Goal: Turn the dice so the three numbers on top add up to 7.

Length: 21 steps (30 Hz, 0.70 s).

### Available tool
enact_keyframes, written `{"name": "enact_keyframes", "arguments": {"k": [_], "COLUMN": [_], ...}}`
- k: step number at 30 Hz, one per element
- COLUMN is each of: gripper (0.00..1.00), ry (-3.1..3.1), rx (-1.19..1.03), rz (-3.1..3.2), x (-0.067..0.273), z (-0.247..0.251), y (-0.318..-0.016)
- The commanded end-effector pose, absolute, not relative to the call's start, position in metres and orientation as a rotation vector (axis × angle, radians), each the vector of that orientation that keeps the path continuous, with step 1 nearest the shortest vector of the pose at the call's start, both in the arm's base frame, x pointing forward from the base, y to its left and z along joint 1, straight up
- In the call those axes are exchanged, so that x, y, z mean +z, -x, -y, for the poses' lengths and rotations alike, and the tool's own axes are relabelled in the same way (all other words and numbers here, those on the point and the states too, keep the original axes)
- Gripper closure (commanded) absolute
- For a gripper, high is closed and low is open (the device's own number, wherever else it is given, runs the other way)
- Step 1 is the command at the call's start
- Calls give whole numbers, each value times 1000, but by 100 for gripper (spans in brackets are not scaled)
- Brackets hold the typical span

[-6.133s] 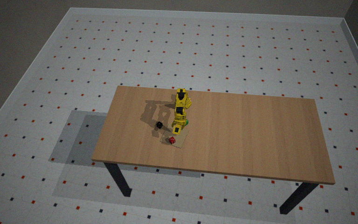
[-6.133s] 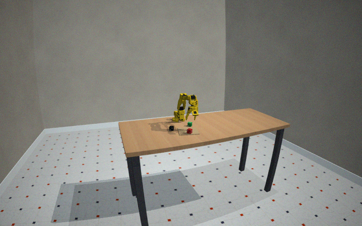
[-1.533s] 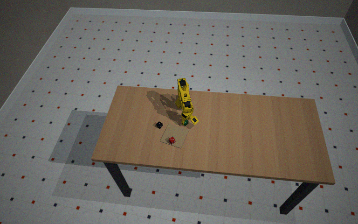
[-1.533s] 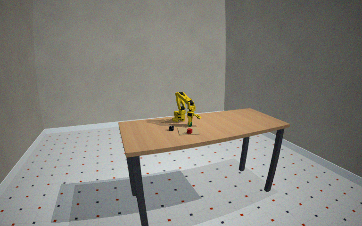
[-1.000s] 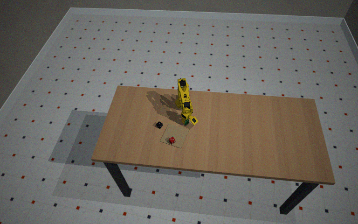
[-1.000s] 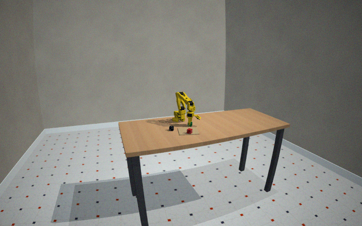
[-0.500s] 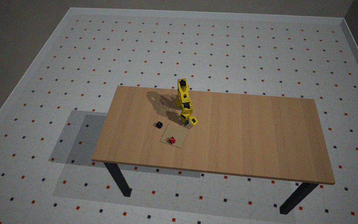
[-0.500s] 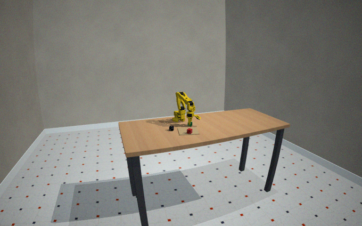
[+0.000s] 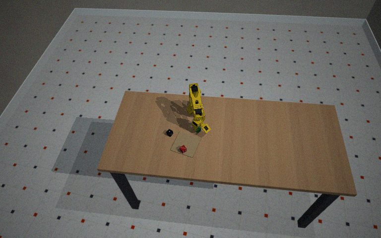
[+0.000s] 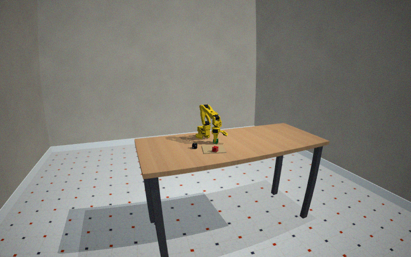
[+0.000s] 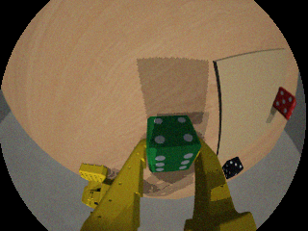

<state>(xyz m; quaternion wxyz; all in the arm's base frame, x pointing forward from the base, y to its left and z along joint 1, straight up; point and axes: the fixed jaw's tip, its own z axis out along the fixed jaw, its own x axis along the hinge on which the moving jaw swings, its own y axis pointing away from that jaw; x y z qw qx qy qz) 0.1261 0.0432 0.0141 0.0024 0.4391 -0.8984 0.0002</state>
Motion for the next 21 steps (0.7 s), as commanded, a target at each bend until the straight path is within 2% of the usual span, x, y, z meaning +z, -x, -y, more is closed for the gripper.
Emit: {"name": "enact_keyframes", "arguments": {"k": [1,12,21], "gripper": [99,100,100], "ry": [-1398,-1398,-1398], "rx": [11,11,10], "rz": [2856,2856,2856], "x": [18,21,43], "z": [-44,-45,-46], "y": [-135,-135,-135]}}
